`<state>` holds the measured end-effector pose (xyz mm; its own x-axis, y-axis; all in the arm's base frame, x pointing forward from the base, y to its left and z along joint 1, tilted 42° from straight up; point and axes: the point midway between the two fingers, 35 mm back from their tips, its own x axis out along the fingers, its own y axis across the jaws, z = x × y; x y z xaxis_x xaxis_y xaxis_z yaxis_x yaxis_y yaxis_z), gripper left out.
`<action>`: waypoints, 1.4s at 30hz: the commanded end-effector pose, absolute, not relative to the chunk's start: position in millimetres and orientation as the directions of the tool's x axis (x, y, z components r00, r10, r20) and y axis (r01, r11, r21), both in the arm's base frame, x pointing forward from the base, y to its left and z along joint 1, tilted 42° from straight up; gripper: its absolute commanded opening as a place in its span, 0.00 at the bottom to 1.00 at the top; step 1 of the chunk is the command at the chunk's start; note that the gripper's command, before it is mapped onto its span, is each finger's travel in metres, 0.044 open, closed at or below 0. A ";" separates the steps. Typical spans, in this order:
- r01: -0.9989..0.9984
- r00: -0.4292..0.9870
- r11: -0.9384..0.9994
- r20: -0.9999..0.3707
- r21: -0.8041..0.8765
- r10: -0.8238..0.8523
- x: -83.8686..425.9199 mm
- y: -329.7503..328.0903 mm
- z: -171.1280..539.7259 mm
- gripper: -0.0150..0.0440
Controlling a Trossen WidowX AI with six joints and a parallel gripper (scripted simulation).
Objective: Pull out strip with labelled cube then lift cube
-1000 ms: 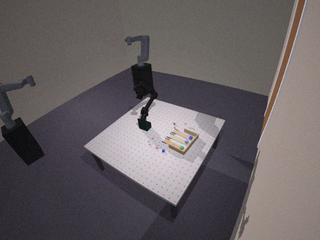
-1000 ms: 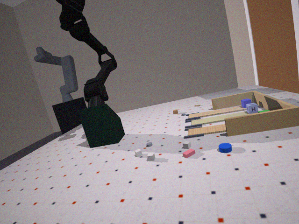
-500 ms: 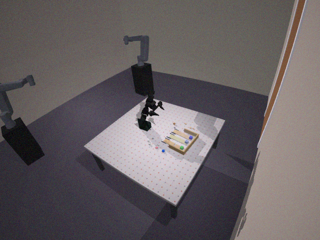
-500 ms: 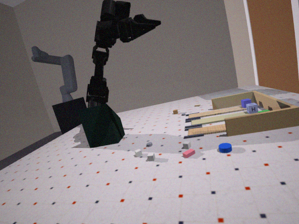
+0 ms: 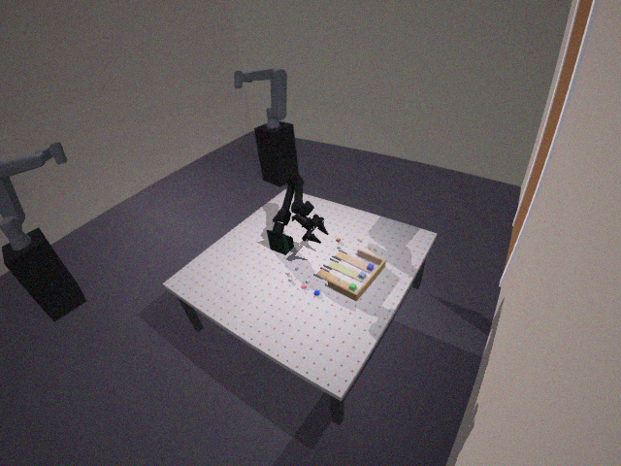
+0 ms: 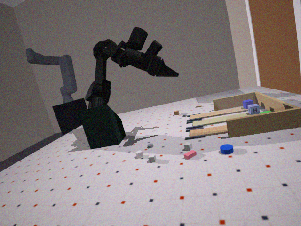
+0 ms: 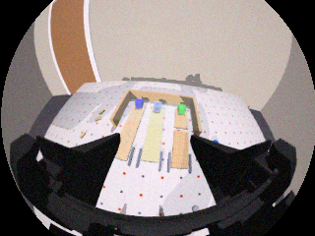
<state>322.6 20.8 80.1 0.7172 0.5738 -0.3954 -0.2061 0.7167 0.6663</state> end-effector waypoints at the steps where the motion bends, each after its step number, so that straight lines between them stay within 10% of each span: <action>1: -0.212 0.716 0.723 -0.399 0.657 0.573 322.4 21.9 78.5 0.93; 17: -0.109 0.266 0.725 -0.683 0.680 0.680 380.5 77.2 35.6 0.26; 27: -0.092 -0.119 0.745 -0.750 0.661 0.651 379.9 122.9 13.1 0.25; 42: -0.092 -0.126 0.746 -0.750 0.660 0.649 375.8 126.5 4.1 0.25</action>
